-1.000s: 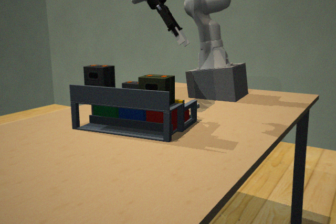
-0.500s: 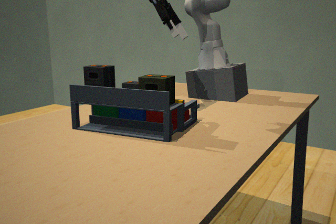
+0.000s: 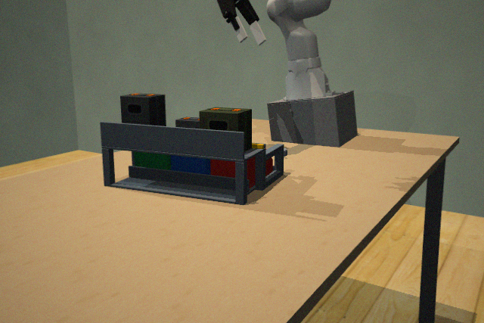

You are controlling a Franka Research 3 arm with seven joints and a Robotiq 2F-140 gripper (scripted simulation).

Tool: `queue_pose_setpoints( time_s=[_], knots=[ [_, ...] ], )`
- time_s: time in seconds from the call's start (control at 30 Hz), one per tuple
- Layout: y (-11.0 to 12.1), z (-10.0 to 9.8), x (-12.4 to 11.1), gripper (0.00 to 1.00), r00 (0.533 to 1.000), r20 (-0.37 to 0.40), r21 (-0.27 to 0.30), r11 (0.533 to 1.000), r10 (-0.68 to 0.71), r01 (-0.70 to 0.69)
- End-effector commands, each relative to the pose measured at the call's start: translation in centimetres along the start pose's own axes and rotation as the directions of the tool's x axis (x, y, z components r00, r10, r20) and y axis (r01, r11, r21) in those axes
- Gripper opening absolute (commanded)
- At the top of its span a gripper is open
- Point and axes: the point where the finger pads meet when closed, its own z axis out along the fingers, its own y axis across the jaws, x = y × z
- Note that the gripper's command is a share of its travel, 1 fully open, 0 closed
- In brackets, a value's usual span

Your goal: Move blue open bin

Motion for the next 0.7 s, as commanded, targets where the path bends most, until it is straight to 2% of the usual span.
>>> queue_pose_setpoints(
  time_s=[0.0,0.13,0.53,0.57,0.67],
  knots=[
    [0.3,-1.0,0.1,0.57,0.999,-0.007,0.020,0.999,0.047,-0.047],
    [1.6,-5.2,0.6,0.57,0.971,-0.025,0.102,0.967,0.237,-0.233],
    [1.6,-5.2,0.6,0.57,0.971,-0.025,0.102,0.967,0.237,-0.233],
    [1.7,-6.2,0.8,0.57,0.972,-0.034,0.131,0.965,0.232,-0.225],
    [2.8,-8.9,1.0,0.57,0.928,-0.034,0.191,0.914,0.370,-0.358]
  ],
)
